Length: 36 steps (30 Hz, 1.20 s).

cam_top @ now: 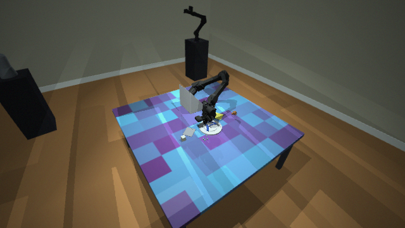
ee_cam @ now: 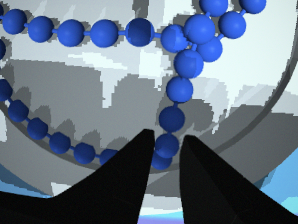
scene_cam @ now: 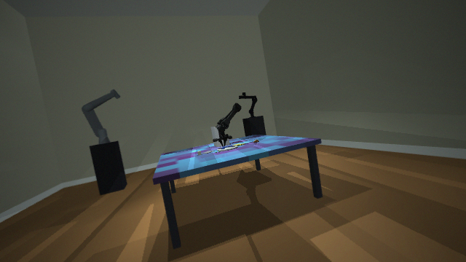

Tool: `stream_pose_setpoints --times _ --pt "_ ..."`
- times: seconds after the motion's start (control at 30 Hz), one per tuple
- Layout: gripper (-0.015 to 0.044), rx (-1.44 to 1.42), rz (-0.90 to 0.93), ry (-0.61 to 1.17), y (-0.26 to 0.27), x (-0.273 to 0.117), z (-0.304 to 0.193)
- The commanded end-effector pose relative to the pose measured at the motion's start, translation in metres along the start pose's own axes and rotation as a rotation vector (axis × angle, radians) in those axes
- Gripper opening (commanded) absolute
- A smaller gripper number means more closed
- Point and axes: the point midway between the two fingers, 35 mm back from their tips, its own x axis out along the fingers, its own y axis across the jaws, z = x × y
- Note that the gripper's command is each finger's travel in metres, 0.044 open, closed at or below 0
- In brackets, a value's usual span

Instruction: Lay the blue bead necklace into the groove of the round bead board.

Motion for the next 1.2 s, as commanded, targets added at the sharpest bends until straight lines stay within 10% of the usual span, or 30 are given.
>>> stream_pose_setpoints --times 0.0,1.17 --pt "0.0000 -0.001 0.000 0.000 0.000 0.000 0.000" --pt "0.0000 0.006 0.005 0.003 -0.011 -0.006 -0.007"
